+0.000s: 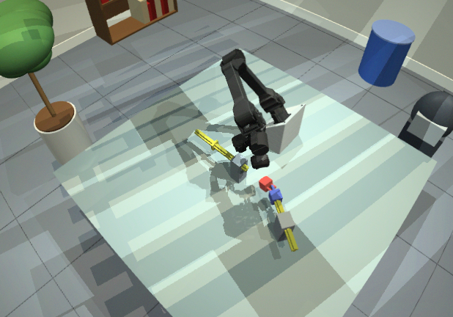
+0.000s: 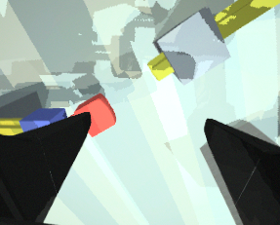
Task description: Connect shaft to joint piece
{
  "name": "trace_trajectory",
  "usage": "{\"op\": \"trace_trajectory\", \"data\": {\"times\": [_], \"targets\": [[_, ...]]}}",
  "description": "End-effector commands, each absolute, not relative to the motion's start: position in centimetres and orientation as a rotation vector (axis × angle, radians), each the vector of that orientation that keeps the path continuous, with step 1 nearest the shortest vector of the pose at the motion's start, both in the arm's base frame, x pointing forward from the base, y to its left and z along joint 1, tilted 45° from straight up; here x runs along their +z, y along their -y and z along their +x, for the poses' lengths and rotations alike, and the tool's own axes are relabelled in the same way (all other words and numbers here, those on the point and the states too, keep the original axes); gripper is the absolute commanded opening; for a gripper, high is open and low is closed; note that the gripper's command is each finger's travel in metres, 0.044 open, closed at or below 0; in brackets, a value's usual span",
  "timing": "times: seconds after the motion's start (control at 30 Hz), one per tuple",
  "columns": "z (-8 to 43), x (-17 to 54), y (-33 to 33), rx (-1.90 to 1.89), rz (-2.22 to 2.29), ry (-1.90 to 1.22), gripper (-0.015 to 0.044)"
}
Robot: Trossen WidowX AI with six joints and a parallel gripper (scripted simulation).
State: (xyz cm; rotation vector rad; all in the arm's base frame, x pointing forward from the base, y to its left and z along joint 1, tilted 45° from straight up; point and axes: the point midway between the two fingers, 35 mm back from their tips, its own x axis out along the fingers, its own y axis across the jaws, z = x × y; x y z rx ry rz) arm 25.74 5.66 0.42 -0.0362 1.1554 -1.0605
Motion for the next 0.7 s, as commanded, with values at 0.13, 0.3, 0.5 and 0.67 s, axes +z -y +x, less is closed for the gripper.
{"op": "trace_trajectory", "data": {"times": [0.13,0.3,0.5,0.67], "targets": [[25.64,0.21,-5.18,-1.203,0.158,-1.012,0.044],[25.65,0.09,-5.01,-1.281,0.278,-0.92,0.044],[25.65,-0.05,-4.81,-1.368,0.422,-0.803,0.044],[25.66,-0.17,-4.65,-1.434,0.542,-0.7,0.044]]}}
